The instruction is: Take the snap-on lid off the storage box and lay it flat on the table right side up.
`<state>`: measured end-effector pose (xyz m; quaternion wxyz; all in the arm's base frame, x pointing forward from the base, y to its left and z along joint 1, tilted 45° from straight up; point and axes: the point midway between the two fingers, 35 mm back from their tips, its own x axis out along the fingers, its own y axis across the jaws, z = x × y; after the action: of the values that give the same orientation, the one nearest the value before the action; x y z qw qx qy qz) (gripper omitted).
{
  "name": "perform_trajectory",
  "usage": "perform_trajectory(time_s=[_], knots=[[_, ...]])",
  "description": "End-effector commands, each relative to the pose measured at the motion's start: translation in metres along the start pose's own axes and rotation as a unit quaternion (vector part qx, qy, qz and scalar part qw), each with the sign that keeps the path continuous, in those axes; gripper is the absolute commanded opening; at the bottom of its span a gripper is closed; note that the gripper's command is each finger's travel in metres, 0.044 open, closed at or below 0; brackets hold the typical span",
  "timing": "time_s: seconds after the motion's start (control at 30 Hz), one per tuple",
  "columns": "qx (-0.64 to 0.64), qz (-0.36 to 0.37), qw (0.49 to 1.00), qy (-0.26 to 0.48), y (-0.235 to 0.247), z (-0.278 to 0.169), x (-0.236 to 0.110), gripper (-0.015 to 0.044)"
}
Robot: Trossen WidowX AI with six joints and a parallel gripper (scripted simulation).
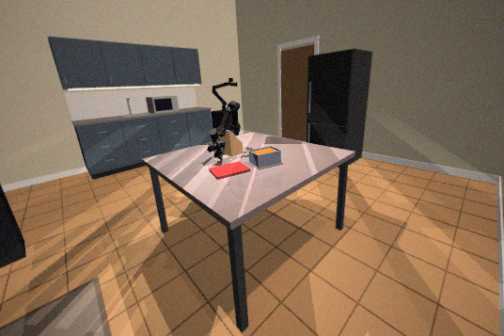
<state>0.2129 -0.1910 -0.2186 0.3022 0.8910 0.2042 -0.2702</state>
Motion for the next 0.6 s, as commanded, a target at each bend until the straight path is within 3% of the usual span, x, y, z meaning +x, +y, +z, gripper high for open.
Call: perform_trajectory(time_s=[0.0, 0.57], knots=[[-0.004, 0.002, 1.000, 0.002, -0.003, -0.001, -0.006, 0.0440], [-0.004, 0.002, 1.000, 0.001, -0.015, 0.001, -0.028, 0.0440]])
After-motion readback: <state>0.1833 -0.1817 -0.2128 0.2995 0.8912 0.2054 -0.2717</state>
